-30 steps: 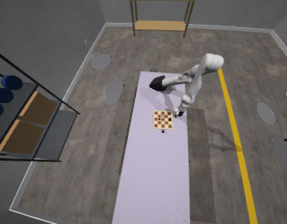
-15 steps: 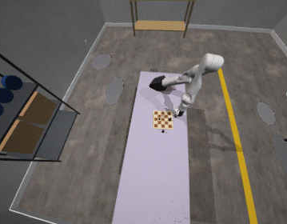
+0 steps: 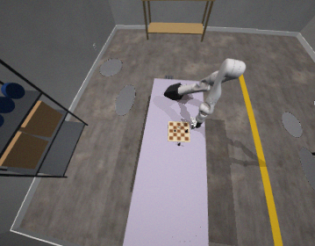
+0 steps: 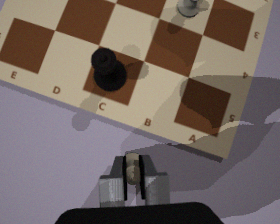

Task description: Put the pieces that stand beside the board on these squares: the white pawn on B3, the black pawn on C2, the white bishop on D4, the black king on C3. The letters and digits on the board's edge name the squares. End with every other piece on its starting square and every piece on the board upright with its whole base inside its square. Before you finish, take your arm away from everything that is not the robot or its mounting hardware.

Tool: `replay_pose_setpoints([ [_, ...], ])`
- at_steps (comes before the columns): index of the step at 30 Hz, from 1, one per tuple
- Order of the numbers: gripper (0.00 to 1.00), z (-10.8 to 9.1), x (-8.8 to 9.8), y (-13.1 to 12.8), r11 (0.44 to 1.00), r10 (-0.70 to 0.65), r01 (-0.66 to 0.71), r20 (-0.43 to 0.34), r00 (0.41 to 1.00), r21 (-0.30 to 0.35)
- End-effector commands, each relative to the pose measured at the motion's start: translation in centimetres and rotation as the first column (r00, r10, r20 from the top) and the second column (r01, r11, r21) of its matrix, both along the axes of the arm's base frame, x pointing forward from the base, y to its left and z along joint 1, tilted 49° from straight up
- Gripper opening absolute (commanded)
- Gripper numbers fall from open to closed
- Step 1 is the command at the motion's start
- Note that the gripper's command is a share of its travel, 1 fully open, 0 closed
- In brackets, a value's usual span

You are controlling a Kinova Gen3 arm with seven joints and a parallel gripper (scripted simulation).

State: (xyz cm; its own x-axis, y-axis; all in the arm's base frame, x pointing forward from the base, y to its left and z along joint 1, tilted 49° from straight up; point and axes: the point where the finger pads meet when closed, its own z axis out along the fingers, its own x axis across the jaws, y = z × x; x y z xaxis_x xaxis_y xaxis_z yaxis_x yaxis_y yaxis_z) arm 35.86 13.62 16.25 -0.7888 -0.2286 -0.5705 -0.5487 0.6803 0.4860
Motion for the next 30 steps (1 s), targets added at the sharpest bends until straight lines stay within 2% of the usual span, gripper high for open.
replay_pose_setpoints([
  [1, 0.0, 0.1, 0.0, -0.1, 1.0, -0.001, 0.001, 0.001, 1.0, 0.0],
  [14, 0.0, 1.5, -0.6, -1.6, 1.0, -0.001, 0.001, 0.001, 1.0, 0.0],
  [30, 0.0, 5.1, -2.1, -5.4, 1.0, -0.001, 0.001, 0.001, 1.0, 0.0],
])
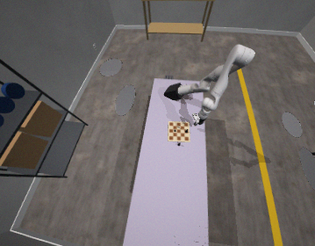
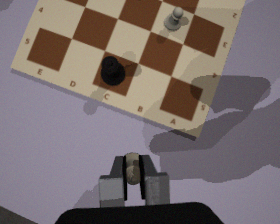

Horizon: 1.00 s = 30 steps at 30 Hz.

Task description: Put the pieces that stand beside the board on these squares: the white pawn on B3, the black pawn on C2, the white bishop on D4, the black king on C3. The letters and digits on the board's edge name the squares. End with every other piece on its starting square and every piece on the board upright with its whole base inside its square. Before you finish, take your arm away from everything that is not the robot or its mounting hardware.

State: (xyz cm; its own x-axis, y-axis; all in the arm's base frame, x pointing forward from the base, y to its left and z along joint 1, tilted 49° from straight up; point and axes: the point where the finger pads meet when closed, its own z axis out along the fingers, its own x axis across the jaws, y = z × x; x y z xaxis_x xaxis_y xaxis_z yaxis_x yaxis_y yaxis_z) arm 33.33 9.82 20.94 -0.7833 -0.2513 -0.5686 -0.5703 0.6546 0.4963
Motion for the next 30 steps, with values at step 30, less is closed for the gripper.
replay_pose_setpoints([
  [30, 0.0, 2.0, 1.1, -4.2, 1.0, 0.002, -0.001, 0.054, 0.999, -0.02],
])
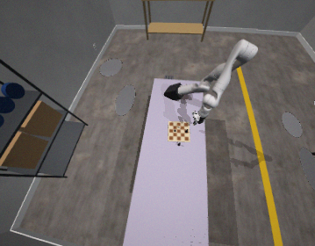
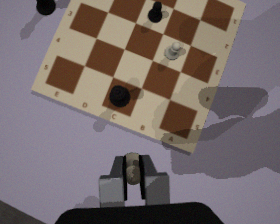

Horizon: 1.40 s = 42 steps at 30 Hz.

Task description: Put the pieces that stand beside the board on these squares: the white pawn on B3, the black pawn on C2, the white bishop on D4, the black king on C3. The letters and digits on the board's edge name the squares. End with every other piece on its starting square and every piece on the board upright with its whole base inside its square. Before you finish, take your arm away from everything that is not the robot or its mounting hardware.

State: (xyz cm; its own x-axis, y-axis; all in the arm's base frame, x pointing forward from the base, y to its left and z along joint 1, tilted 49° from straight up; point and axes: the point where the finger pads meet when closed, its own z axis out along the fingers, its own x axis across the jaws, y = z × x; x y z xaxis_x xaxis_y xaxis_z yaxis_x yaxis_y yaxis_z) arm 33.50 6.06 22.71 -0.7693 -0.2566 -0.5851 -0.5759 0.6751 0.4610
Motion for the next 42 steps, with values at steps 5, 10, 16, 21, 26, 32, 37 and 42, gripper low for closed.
replay_pose_setpoints([
  [5, 0.0, 0.0, 3.4, -2.5, 0.996, 0.088, -0.086, 0.107, 0.99, -0.022],
  [10, 0.0, -2.3, 7.6, -6.3, 0.975, 0.216, -0.198, 0.219, 0.952, -0.099],
  [16, 0.0, -3.4, 8.8, -7.4, 0.966, 0.253, -0.228, 0.242, 0.937, -0.126],
  [21, 0.0, -3.4, 8.8, -7.4, 0.966, 0.253, -0.228, 0.242, 0.937, -0.126],
  [26, 0.0, -3.4, 8.8, -7.4, 0.966, 0.253, -0.228, 0.242, 0.937, -0.126],
  [32, 0.0, -3.7, 8.9, -7.2, 0.966, 0.253, -0.228, 0.241, 0.937, -0.126],
  [37, 0.0, -4.5, 9.2, -6.3, 0.966, 0.253, -0.228, 0.241, 0.937, -0.126],
  [42, 0.0, -5.3, 9.5, -5.5, 0.966, 0.253, -0.228, 0.241, 0.937, -0.126],
])
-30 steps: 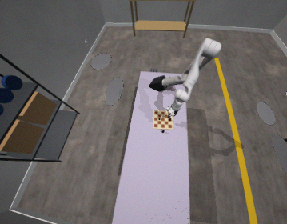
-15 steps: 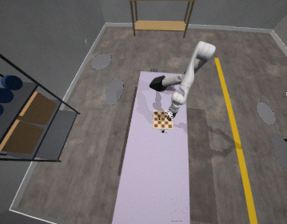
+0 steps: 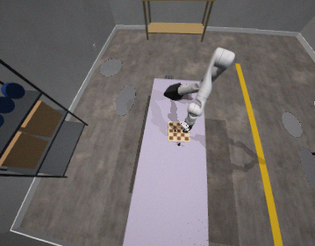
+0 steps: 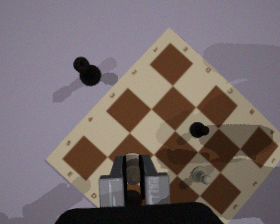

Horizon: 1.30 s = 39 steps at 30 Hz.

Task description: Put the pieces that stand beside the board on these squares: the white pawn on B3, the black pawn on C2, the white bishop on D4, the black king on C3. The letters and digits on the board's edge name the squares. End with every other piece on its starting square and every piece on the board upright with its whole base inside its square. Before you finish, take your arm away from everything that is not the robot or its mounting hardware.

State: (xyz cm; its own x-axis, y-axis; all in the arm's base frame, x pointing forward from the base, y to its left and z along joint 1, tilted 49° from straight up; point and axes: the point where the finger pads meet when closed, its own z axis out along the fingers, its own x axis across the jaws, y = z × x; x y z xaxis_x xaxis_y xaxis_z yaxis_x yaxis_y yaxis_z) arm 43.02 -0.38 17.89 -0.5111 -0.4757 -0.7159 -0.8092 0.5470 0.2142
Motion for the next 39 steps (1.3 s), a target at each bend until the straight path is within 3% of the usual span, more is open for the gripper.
replay_pose_setpoints([
  [1, 0.0, -0.8, 0.1, 1.3, 1.0, 0.013, -0.013, -0.003, 1.0, 0.005],
  [12, 0.0, -4.1, 1.5, 4.7, 1.0, 0.013, -0.013, -0.003, 1.0, 0.005],
  [39, 0.0, -5.0, 1.9, 5.7, 1.0, 0.013, -0.013, -0.003, 1.0, 0.005],
])
